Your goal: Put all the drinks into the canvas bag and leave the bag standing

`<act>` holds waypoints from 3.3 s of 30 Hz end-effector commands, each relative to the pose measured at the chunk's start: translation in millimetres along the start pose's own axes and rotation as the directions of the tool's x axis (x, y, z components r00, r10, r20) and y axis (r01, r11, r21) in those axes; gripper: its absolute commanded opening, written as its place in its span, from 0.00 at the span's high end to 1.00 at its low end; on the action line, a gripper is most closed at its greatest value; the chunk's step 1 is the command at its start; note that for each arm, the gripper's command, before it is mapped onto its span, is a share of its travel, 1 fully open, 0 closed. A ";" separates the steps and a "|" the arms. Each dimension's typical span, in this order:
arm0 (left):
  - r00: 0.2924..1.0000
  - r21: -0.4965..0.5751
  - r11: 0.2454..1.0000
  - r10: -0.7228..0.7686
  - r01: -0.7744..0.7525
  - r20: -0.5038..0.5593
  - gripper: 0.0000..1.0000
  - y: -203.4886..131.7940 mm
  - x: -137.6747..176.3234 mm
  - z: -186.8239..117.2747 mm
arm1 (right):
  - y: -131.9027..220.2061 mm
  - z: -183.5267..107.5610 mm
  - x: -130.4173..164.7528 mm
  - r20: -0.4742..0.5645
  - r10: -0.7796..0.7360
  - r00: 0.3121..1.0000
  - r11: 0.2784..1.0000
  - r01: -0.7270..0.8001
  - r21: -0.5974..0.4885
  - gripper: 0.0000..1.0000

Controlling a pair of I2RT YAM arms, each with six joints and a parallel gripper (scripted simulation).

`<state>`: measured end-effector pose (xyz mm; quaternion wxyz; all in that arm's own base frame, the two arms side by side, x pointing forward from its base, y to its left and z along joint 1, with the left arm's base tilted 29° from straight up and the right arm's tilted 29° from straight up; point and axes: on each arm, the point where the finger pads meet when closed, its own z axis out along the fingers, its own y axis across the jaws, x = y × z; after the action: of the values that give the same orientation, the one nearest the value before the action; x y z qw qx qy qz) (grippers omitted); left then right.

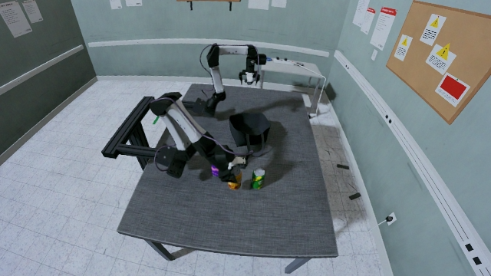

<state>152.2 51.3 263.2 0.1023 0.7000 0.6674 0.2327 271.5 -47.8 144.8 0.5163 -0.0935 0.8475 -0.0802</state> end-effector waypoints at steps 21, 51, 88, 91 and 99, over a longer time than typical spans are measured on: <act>1.000 -0.013 1.000 -0.003 0.003 -0.006 0.00 3.0 0.2 0.7 | -8.0 -44.6 -57.2 0.110 -0.037 0.993 0.999 0.034 0.029 0.30; 1.000 -0.013 1.000 -0.003 0.003 -0.006 0.00 3.0 0.2 0.7 | -3.1 -51.1 -60.3 0.125 -0.041 0.991 0.999 0.039 0.021 0.30; 1.000 -0.013 1.000 -0.003 0.003 -0.006 0.00 3.0 0.2 0.7 | -5.0 -99.0 -91.9 0.121 -0.036 0.992 0.999 0.033 0.027 0.30; 1.000 -0.013 1.000 -0.003 0.003 -0.006 0.00 3.0 0.2 0.7 | -4.9 -99.9 -92.6 0.122 -0.035 0.992 0.999 0.033 0.026 0.30; 1.000 -0.013 1.000 -0.003 0.003 -0.006 0.00 3.0 0.2 0.7 | -6.8 -101.0 -94.8 0.126 -0.036 0.991 0.999 0.032 0.033 0.30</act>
<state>152.2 51.3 263.2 0.1023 0.7000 0.6674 0.2327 222.1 -30.0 239.2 0.5201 -0.0941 0.8450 -0.0811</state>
